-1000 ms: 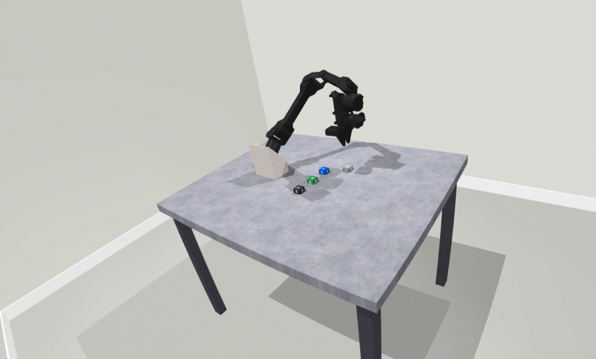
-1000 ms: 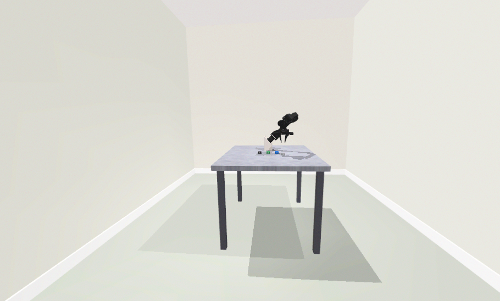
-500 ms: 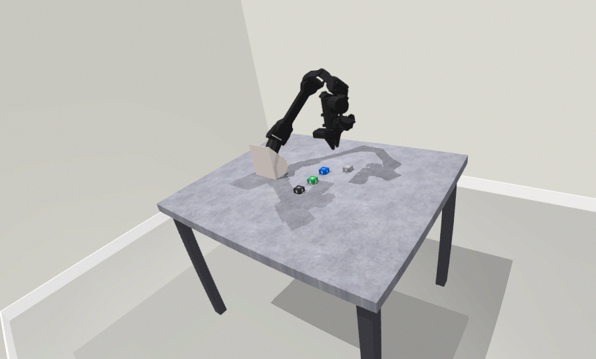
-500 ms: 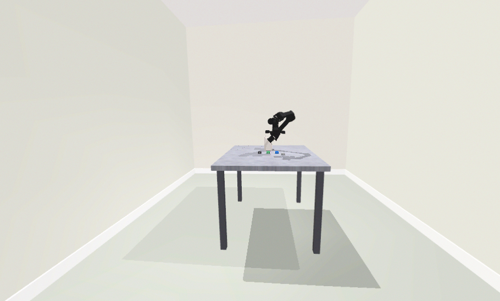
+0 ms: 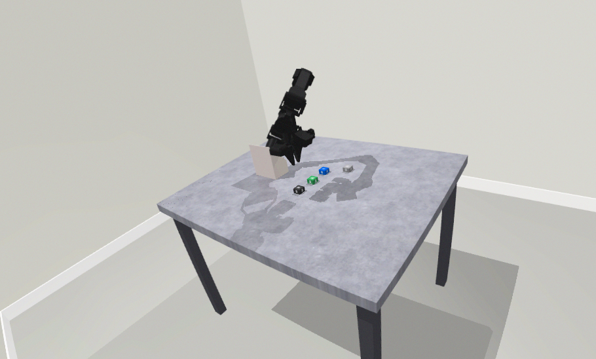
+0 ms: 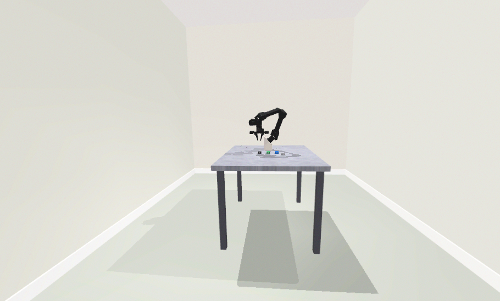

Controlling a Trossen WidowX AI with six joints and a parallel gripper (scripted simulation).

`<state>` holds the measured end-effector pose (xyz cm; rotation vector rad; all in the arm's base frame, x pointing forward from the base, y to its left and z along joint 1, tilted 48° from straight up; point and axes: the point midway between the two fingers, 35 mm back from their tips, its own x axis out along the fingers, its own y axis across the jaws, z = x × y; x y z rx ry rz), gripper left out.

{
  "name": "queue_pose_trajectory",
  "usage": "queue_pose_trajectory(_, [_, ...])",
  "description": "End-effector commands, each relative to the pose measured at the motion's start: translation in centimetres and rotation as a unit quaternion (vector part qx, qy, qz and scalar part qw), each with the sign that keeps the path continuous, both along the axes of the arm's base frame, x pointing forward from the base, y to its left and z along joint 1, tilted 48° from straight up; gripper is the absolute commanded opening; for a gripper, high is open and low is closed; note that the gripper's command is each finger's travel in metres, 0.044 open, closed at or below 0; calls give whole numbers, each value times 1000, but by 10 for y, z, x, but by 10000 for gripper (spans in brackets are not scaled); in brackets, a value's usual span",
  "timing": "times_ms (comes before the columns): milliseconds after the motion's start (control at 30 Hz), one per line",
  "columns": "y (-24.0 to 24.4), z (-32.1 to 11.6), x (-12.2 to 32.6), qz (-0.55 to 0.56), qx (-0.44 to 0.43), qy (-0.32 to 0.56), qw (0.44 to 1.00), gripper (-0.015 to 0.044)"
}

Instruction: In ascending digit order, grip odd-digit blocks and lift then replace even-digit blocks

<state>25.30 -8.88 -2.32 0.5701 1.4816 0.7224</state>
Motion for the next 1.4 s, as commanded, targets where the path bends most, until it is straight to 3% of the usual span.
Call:
queue_pose_trajectory(0, [6,-12,-4,7,1,-2,1000,172])
queue_pose_trajectory(133, [52,-53,-7,7,2,-3,1000,278])
queue_pose_trajectory(300, [59,-59,-9,7,3,-3,1000,400])
queue_pose_trajectory(1233, [87,-83,-11,7,4,-3,1000,400])
queue_pose_trajectory(1367, [87,-83,-11,7,4,-3,1000,295])
